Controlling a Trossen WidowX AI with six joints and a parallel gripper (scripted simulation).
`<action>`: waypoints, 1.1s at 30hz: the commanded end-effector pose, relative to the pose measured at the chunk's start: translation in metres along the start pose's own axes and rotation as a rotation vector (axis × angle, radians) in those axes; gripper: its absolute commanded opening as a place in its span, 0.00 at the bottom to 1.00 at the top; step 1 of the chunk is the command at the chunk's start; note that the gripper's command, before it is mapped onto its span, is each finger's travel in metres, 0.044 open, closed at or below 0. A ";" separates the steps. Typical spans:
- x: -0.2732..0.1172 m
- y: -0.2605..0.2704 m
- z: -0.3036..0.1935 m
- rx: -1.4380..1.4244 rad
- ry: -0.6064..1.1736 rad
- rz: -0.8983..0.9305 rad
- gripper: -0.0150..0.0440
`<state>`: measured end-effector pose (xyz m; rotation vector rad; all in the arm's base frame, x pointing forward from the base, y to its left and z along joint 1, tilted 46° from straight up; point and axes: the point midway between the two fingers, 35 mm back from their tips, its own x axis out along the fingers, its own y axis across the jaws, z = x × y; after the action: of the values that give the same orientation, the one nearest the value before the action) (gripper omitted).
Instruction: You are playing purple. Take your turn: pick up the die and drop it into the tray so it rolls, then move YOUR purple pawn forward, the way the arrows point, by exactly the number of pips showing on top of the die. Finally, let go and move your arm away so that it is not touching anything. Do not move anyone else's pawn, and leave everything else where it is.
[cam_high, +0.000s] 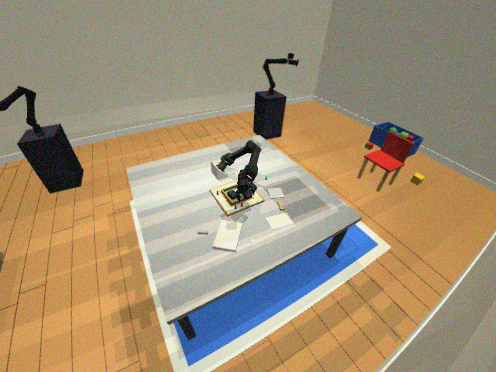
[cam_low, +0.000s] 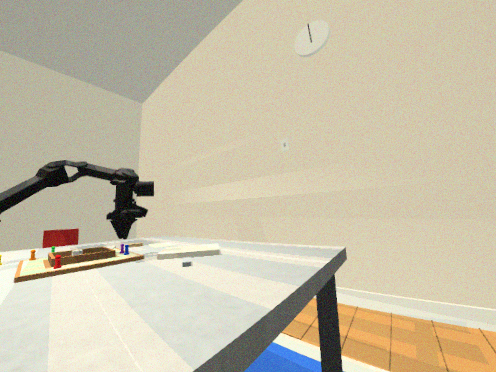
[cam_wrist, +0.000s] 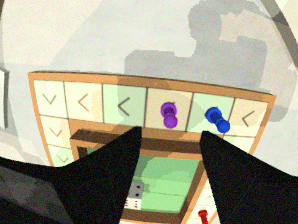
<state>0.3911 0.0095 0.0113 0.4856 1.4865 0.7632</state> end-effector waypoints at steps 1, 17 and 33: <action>0.005 -0.001 -0.001 0.009 -0.002 0.006 0.59; 0.032 -0.001 -0.001 0.009 -0.002 0.006 0.59; 0.042 0.000 -0.001 0.009 -0.002 0.007 0.34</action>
<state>0.3874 0.0386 -0.0180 0.4894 1.4862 0.7630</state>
